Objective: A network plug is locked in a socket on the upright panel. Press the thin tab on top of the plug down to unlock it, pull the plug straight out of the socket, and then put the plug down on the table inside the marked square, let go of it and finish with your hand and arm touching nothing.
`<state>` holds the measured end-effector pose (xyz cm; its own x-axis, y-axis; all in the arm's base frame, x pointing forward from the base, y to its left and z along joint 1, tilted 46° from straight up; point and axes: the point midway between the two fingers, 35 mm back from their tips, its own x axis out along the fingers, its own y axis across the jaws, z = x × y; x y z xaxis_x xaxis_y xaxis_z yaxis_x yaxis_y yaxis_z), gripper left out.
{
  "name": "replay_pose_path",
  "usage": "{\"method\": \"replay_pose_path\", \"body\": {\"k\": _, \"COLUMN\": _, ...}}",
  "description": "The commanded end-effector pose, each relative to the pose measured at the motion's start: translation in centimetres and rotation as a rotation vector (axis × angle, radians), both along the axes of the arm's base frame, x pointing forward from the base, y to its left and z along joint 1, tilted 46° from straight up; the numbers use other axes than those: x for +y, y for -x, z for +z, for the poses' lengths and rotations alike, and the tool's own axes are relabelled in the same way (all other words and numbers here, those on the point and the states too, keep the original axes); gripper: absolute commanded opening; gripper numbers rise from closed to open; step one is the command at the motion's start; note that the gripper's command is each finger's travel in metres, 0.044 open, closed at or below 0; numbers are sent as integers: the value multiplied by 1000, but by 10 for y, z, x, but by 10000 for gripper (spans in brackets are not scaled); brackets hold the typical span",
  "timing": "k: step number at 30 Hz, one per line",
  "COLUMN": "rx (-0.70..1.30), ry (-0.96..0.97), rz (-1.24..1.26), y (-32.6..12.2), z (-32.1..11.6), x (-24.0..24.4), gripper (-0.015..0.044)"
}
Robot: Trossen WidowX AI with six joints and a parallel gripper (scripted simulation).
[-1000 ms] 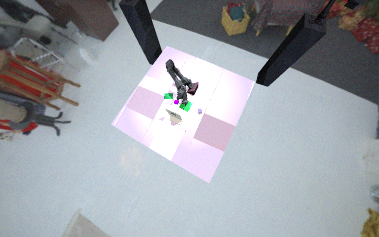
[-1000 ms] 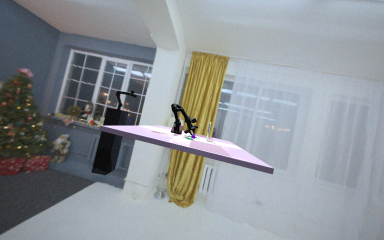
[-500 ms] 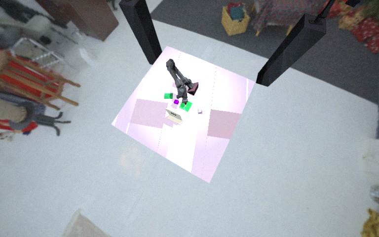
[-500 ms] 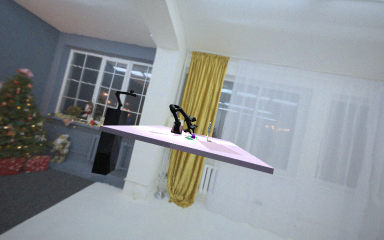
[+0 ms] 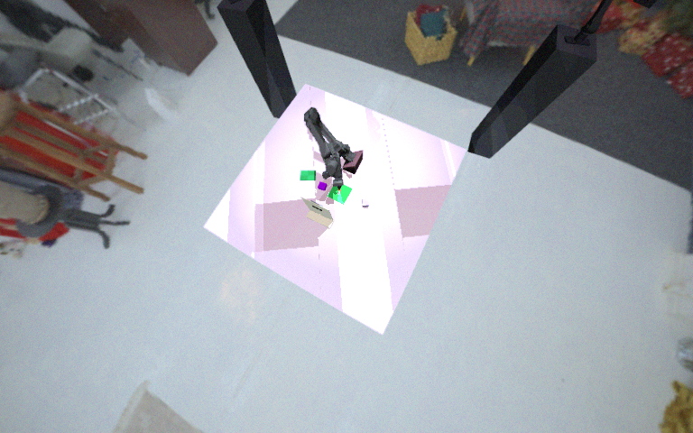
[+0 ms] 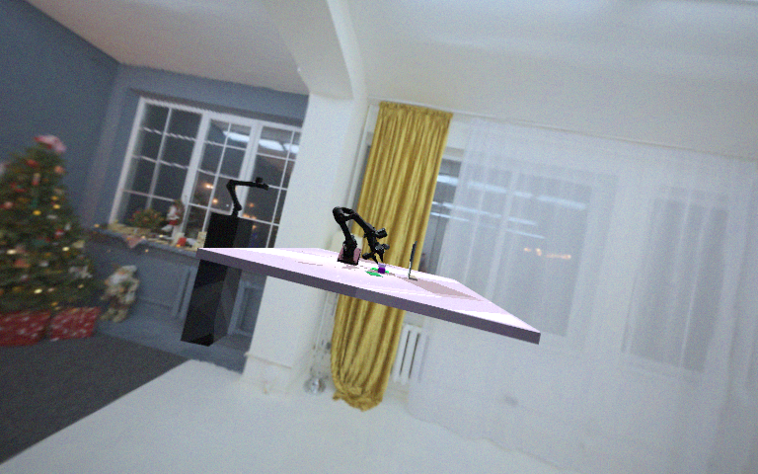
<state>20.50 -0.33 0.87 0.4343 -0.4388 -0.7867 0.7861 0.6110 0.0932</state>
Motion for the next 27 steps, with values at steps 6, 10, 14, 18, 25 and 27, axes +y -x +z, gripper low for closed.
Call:
{"method": "replay_pose_path", "body": {"k": 6, "rx": -9, "ry": -4, "rz": -3, "y": -5, "z": 10, "x": 10, "gripper": 156}}
{"method": "replay_pose_path", "body": {"k": 10, "rx": -8, "ry": -5, "rz": -3, "y": -6, "z": 14, "x": 14, "gripper": 156}}
{"method": "replay_pose_path", "body": {"k": 14, "rx": -8, "ry": -5, "rz": -3, "y": -6, "z": 17, "x": 17, "gripper": 156}}
{"method": "replay_pose_path", "body": {"k": 18, "rx": -7, "ry": -6, "rz": -3, "y": -7, "z": 21, "x": 21, "gripper": 156}}
{"method": "replay_pose_path", "body": {"k": 25, "rx": -7, "ry": -6, "rz": -3, "y": -7, "z": 27, "x": 28, "gripper": 156}}
{"method": "replay_pose_path", "body": {"k": 27, "rx": -7, "ry": -6, "rz": -3, "y": -7, "z": 29, "x": 30, "gripper": 156}}
